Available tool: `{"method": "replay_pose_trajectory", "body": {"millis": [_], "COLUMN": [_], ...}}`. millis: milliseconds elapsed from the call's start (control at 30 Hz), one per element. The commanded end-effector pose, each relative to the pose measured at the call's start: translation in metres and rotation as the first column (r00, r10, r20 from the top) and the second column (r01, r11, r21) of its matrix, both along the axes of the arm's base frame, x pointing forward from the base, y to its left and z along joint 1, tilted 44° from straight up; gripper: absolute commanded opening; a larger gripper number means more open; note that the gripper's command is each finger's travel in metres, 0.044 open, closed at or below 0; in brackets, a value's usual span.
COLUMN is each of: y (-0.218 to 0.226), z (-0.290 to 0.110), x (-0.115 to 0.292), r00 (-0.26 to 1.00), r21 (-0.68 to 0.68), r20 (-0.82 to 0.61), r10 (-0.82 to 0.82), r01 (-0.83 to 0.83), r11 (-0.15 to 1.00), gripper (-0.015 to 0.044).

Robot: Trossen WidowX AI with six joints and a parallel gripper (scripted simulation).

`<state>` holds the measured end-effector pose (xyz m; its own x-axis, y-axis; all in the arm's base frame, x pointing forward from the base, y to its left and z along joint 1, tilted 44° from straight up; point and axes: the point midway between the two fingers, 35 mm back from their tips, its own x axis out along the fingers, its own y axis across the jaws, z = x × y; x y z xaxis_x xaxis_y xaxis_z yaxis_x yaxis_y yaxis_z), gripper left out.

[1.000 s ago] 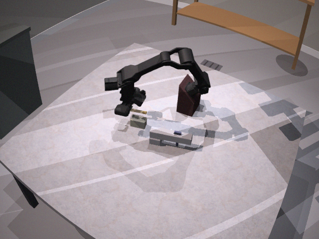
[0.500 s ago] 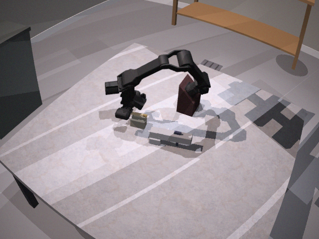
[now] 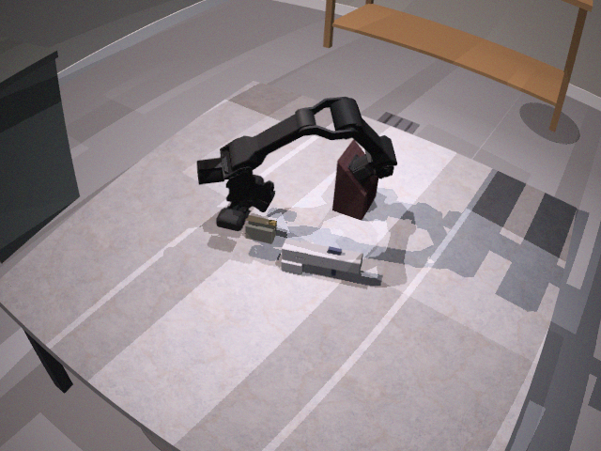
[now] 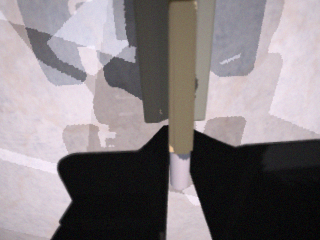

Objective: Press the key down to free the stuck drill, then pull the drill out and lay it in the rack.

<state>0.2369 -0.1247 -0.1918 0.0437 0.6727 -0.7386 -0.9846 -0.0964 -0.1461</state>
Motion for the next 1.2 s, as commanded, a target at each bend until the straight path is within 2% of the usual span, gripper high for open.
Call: {"method": "replay_pose_trajectory", "body": {"millis": [0, 600, 1167], "y": [0.0050, 0.0148, 0.0074], "z": [-0.0039, -0.0120, -0.0101], "x": [-0.0007, -0.0024, -0.0013], "r00": [1.000, 1.000, 1.000], "r21": [0.007, 0.008, -0.004], "r20": [-0.003, -0.003, 0.000], "r10": [-0.005, -0.005, -0.008], "r01": [0.005, 0.005, 0.008], "r11": [1.000, 1.000, 1.000], "gripper": [0.0000, 0.0000, 0.0440]}}
